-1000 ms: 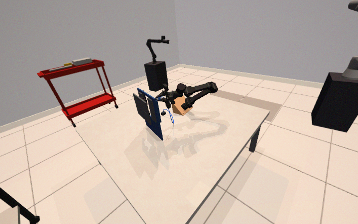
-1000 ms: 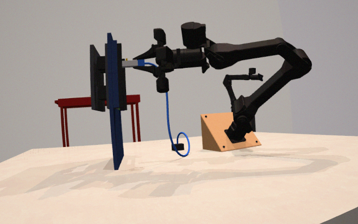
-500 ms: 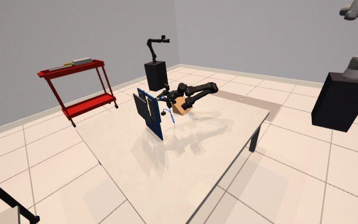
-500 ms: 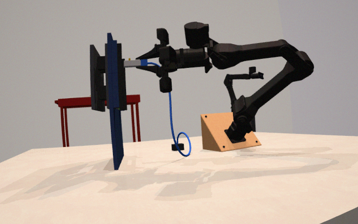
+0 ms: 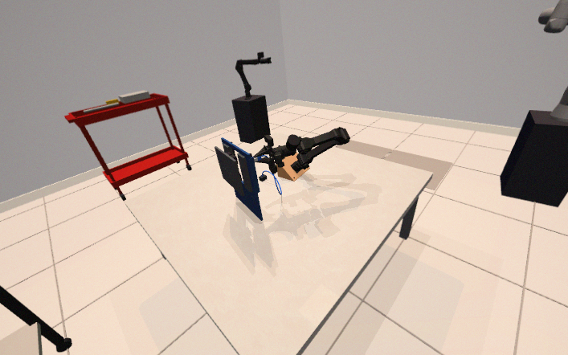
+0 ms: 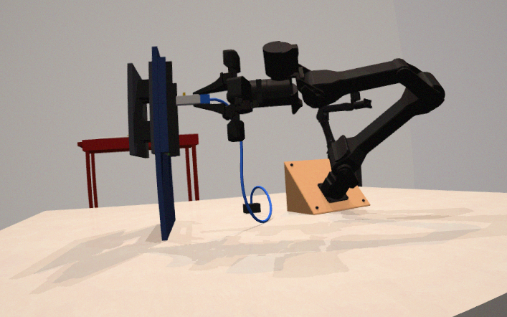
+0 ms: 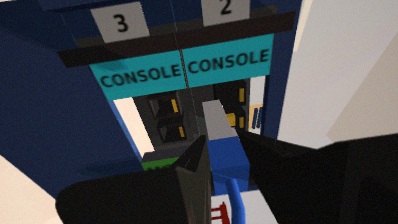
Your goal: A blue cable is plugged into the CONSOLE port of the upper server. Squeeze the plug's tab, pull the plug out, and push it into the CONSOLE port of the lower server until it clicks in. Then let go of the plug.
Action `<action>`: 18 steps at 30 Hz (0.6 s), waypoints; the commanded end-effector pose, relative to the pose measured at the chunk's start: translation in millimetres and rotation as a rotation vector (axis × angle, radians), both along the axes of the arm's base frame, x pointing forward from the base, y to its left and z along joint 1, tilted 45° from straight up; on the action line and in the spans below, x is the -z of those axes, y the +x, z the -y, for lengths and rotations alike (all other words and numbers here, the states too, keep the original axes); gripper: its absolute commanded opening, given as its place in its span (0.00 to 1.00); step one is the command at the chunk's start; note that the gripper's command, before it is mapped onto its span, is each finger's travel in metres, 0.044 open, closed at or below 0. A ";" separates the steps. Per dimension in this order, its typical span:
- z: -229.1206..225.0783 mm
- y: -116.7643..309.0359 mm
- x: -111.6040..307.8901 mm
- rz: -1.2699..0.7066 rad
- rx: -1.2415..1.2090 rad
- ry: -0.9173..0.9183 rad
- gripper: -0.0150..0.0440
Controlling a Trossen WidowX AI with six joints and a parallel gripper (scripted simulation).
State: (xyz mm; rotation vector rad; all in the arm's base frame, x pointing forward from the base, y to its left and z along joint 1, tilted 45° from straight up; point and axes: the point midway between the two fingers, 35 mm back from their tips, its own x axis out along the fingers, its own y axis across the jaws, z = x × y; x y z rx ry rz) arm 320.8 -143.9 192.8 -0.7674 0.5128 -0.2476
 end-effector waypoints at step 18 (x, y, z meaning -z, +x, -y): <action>-44.4 -0.7 48.4 -0.004 0.008 0.006 0.25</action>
